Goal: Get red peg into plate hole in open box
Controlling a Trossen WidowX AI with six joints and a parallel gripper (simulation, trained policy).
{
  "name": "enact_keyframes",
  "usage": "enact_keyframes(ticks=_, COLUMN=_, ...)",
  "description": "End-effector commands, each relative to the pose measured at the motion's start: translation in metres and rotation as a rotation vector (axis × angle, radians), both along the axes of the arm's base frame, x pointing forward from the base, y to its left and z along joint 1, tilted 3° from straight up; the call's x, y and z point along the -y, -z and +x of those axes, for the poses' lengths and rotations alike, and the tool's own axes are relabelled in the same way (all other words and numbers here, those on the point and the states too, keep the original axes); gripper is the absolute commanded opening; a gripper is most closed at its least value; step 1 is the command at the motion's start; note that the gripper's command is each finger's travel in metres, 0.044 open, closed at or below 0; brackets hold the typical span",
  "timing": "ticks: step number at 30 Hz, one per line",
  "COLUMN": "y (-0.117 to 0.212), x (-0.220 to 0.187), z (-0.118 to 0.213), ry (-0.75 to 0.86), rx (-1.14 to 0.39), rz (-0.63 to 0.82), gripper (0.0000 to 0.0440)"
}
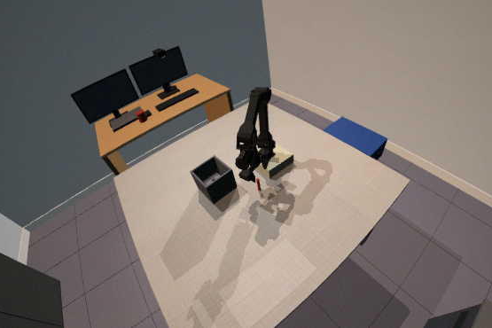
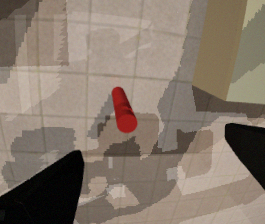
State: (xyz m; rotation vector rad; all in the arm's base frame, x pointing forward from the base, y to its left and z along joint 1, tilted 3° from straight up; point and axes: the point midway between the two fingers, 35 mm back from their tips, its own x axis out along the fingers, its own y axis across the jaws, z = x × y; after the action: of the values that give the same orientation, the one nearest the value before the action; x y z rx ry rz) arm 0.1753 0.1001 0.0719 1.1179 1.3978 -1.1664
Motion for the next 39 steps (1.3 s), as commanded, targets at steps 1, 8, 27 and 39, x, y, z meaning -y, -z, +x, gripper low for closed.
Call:
enact_keyframes(ticks=1, y=0.015, x=0.005, z=-0.001, ry=-0.015, rx=-0.005, rz=-0.028, gripper=0.0431)
enact_keyframes(ticks=8, y=0.036, x=0.009, z=-0.001, ry=-0.016, rx=0.003, rz=-0.051, gripper=0.0414)
enact_keyframes(ticks=27, y=0.076, x=0.003, z=0.009, ry=-0.04, rx=0.033, rz=-0.045, gripper=0.0098)
enact_keyframes(ticks=39, y=0.069, x=-0.002, z=0.024, ry=-0.041, rx=0.097, rz=-0.012, gripper=0.0001)
